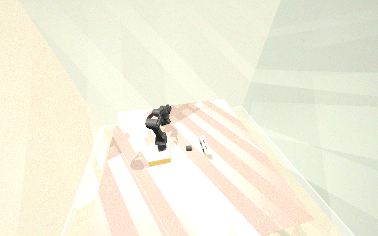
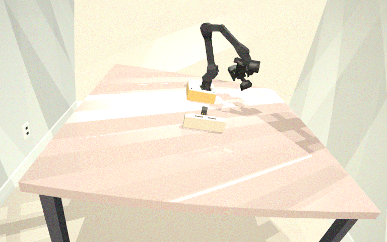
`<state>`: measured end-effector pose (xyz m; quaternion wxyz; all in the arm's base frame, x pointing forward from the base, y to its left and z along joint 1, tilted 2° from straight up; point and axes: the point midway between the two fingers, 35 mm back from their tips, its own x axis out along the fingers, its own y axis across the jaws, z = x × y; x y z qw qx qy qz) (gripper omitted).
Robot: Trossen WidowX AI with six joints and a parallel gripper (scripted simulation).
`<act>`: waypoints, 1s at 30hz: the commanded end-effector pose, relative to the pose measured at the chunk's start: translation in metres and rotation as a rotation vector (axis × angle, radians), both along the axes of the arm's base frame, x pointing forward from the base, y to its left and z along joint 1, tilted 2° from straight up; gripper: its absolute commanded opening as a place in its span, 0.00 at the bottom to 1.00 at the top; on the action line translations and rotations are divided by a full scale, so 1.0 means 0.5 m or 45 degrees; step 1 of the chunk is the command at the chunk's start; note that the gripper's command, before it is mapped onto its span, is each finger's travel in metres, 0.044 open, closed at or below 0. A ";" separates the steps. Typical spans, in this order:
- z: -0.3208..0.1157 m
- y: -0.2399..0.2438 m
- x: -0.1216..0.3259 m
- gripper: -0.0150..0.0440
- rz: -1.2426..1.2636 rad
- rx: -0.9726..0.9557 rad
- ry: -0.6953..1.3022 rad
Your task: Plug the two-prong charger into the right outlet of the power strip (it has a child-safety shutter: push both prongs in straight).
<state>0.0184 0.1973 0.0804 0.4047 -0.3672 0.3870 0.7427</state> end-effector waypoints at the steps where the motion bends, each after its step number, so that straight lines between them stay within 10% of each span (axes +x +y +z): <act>1: -0.002 -0.002 0.022 1.00 -0.083 -0.033 -0.004; 30: -0.025 -0.062 0.187 1.00 -0.814 -0.268 0.007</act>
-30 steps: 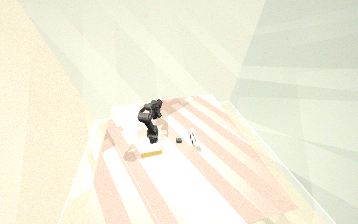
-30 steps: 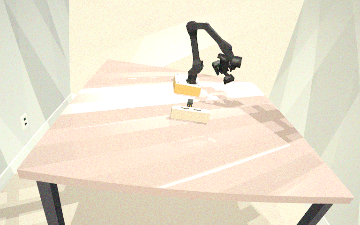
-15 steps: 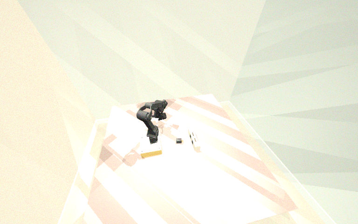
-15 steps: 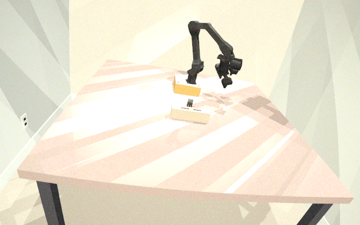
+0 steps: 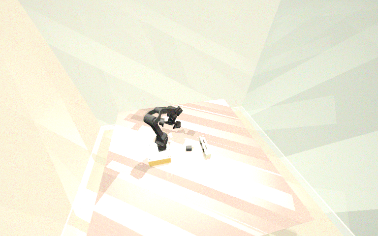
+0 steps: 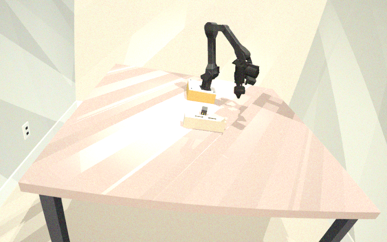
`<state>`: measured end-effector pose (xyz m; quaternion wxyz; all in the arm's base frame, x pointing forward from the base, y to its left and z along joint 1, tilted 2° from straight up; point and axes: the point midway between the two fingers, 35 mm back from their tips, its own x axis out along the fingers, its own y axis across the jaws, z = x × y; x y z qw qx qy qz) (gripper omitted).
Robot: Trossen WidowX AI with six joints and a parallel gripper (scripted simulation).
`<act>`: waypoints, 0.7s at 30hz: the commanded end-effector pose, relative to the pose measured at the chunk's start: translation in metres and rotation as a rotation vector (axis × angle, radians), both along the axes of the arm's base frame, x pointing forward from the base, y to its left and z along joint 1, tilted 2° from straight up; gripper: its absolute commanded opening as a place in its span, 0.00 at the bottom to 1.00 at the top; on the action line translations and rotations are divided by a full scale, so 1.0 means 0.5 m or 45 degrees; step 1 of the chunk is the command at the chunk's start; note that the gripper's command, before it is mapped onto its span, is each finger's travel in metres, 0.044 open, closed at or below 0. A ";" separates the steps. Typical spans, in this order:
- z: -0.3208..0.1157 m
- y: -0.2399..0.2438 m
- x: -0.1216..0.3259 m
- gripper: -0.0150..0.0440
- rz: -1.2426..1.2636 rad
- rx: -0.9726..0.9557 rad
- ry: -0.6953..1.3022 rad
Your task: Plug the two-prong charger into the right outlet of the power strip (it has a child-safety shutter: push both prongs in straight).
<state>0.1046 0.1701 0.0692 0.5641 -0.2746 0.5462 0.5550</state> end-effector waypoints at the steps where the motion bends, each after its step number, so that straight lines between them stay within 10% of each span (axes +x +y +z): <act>1: -0.003 -0.011 0.020 1.00 -0.093 -0.030 0.001; 21: -0.016 -0.094 0.122 1.00 -0.597 -0.170 0.020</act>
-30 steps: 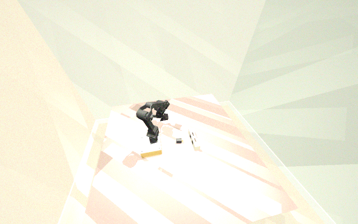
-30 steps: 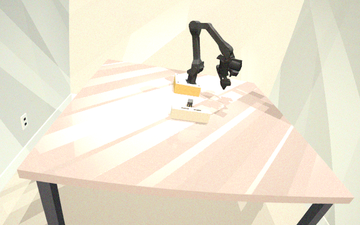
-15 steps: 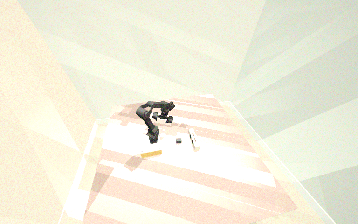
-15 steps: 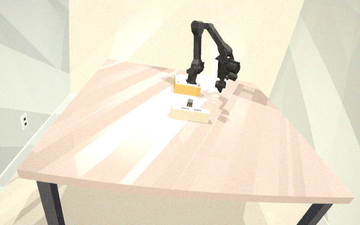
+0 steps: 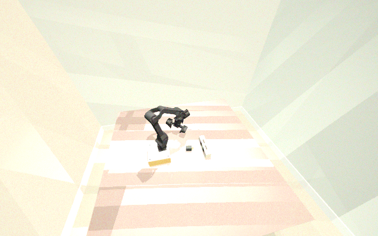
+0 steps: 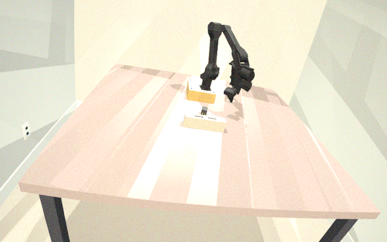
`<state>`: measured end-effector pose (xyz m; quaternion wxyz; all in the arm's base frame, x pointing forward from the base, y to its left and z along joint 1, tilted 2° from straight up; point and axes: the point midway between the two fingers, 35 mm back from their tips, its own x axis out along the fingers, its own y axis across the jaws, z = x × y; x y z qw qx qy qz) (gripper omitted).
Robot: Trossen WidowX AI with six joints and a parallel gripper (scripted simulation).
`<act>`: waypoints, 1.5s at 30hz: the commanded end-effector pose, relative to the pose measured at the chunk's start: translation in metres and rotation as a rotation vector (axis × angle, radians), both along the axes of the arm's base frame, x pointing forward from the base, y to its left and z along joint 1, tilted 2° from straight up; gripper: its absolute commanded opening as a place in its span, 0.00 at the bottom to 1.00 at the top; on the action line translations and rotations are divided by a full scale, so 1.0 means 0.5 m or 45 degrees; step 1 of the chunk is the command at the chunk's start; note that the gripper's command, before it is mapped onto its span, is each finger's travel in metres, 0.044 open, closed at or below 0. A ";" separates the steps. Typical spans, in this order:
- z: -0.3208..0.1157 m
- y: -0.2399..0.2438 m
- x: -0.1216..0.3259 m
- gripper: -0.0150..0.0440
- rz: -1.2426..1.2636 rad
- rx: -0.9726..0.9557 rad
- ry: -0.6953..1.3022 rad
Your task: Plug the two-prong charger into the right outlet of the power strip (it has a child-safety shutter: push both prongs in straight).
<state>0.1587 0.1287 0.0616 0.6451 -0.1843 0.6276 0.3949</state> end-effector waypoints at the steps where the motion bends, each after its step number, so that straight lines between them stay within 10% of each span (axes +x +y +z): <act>1: -0.002 -0.016 0.018 1.00 -0.090 -0.025 0.001; 45: -0.028 -0.289 0.126 1.00 -1.208 -0.304 0.099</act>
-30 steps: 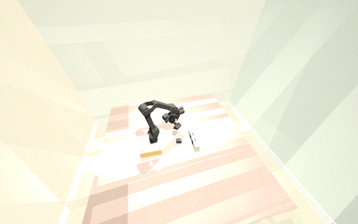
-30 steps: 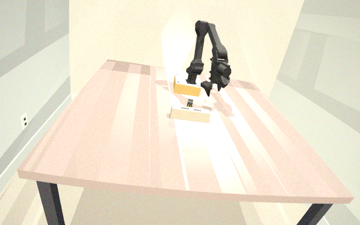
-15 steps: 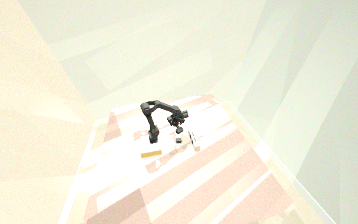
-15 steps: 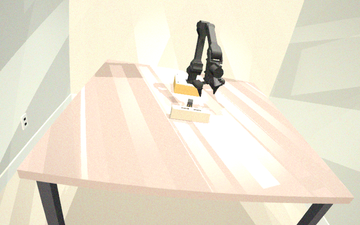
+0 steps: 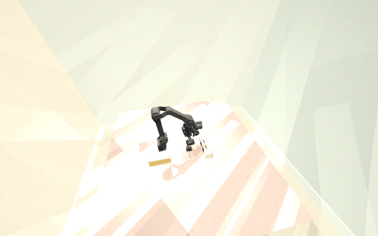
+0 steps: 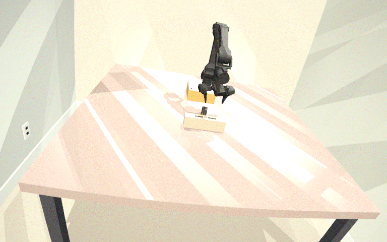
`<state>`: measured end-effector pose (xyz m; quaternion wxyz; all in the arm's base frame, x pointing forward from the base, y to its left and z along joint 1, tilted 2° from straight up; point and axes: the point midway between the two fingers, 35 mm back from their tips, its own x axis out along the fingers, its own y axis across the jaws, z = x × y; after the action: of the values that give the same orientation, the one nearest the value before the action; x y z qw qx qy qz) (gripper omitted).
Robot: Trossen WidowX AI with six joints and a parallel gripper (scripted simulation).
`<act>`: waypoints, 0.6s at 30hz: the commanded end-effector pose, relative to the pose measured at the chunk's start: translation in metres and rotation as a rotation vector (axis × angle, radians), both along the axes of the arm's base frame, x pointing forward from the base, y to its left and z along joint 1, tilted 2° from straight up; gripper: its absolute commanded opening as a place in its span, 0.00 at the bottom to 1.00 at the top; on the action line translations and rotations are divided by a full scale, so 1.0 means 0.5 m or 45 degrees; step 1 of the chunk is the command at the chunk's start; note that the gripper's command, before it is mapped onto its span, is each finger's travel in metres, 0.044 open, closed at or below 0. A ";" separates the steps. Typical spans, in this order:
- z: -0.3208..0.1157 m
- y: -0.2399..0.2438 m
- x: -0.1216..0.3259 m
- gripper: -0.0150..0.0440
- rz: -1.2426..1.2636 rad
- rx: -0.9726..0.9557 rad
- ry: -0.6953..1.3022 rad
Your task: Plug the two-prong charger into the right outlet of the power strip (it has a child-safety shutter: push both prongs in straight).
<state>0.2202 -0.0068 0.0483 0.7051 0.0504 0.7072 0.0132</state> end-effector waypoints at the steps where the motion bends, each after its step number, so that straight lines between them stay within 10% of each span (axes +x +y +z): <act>1: -0.002 -0.025 0.004 1.00 -0.094 -0.024 0.008; 18: -0.021 -0.083 0.001 1.00 -0.318 -0.073 0.034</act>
<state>0.2219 -0.0480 0.0428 0.6955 0.1166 0.7030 -0.0923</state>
